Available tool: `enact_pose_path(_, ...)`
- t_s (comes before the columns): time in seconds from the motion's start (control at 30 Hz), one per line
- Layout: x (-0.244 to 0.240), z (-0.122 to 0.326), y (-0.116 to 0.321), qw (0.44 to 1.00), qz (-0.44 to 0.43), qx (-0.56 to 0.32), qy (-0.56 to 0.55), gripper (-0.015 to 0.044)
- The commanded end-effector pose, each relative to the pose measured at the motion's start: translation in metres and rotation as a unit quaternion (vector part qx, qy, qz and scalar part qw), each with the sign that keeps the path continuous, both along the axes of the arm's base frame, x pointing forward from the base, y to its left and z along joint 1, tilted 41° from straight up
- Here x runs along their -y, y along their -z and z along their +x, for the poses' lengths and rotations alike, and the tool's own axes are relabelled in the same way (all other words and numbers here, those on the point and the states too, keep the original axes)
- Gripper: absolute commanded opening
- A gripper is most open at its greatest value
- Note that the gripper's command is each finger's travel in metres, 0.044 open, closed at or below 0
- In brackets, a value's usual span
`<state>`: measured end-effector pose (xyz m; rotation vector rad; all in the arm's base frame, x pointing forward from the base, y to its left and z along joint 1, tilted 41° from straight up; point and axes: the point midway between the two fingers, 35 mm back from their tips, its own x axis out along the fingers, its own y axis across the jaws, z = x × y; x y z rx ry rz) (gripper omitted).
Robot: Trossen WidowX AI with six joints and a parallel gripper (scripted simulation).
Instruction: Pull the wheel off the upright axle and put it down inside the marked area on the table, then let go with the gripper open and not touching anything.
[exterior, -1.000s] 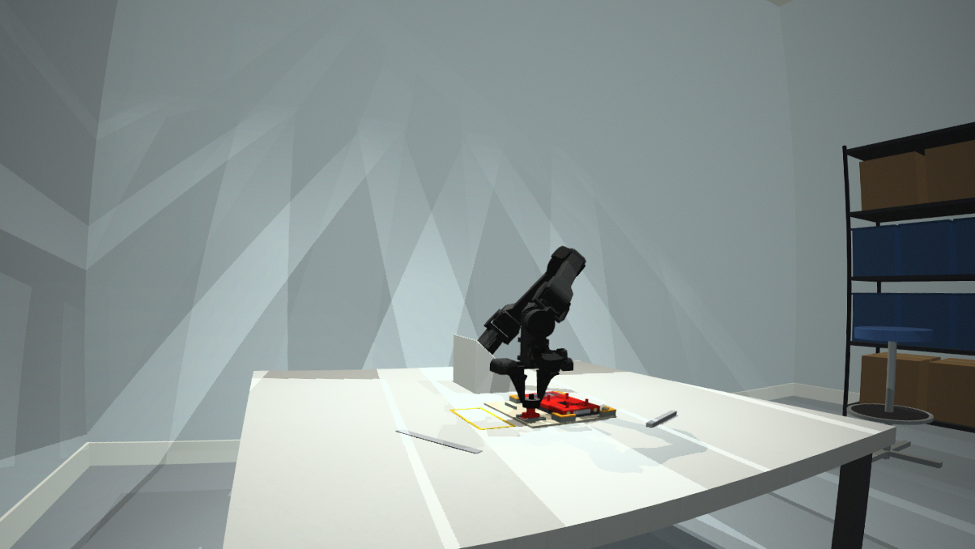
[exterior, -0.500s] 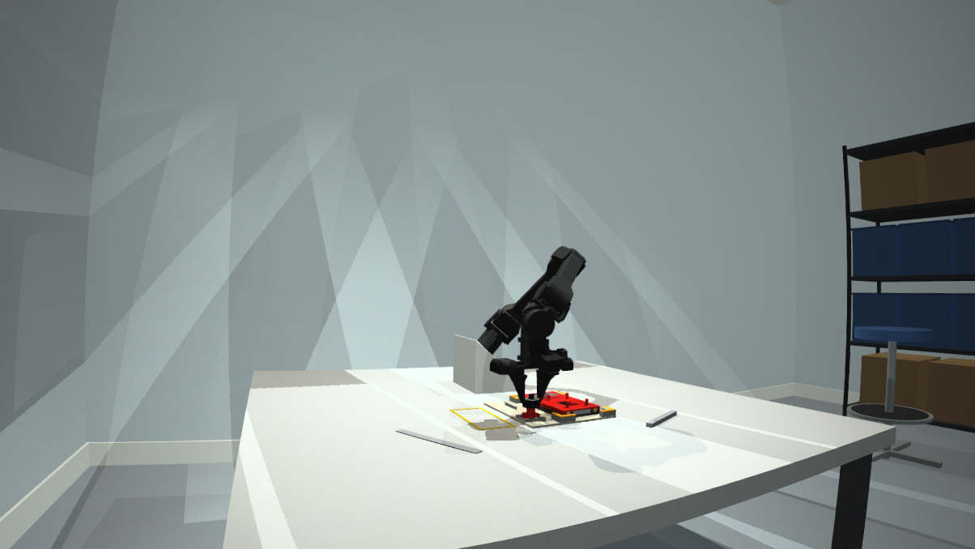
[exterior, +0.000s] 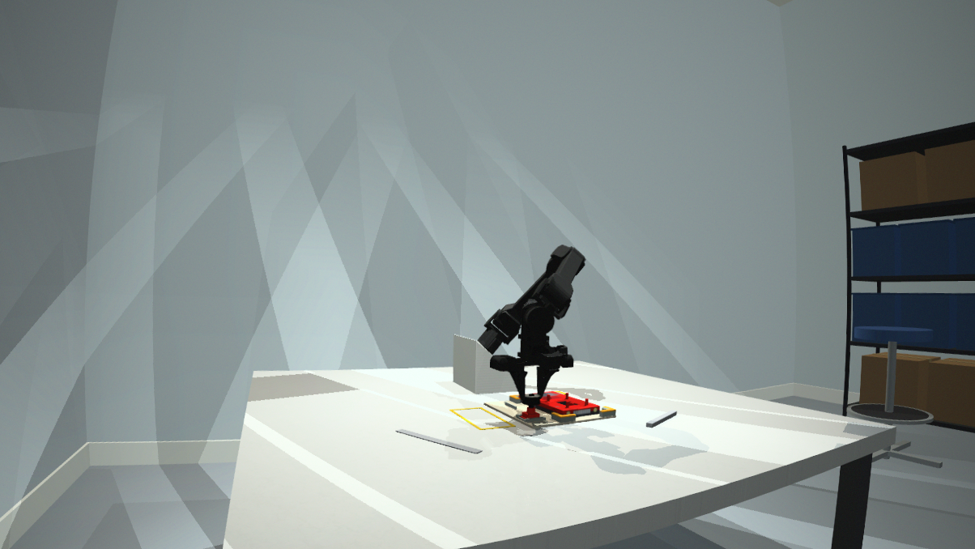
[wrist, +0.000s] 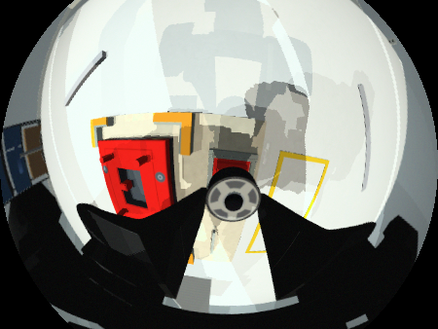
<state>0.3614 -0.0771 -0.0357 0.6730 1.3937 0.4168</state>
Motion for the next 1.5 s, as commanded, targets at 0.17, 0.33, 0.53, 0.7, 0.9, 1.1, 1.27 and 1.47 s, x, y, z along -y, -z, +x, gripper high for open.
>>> enact_pose_path(0.17, 0.004, 0.000, -0.004, 1.000, -0.001, 0.003, 0.002, 0.0000)
enact_pose_path(0.33, 0.006, -0.001, -0.005, 1.000, -0.001, 0.003, 0.002, 0.0000)
enact_pose_path(0.53, 0.007, -0.001, -0.007, 1.000, -0.001, 0.003, 0.002, 0.0000)
enact_pose_path(0.7, 0.008, -0.001, -0.008, 1.000, -0.001, 0.003, 0.003, 0.0000)
enact_pose_path(0.9, 0.009, -0.002, -0.009, 1.000, -0.001, 0.003, 0.003, 0.0000)
enact_pose_path(1.1, 0.011, -0.002, -0.011, 1.000, -0.001, 0.003, 0.003, 0.0000)
enact_pose_path(1.27, 0.012, -0.002, -0.012, 1.000, -0.001, 0.003, 0.003, 0.0000)
enact_pose_path(1.47, 0.013, -0.003, -0.013, 1.000, -0.001, 0.003, 0.003, 0.0000)
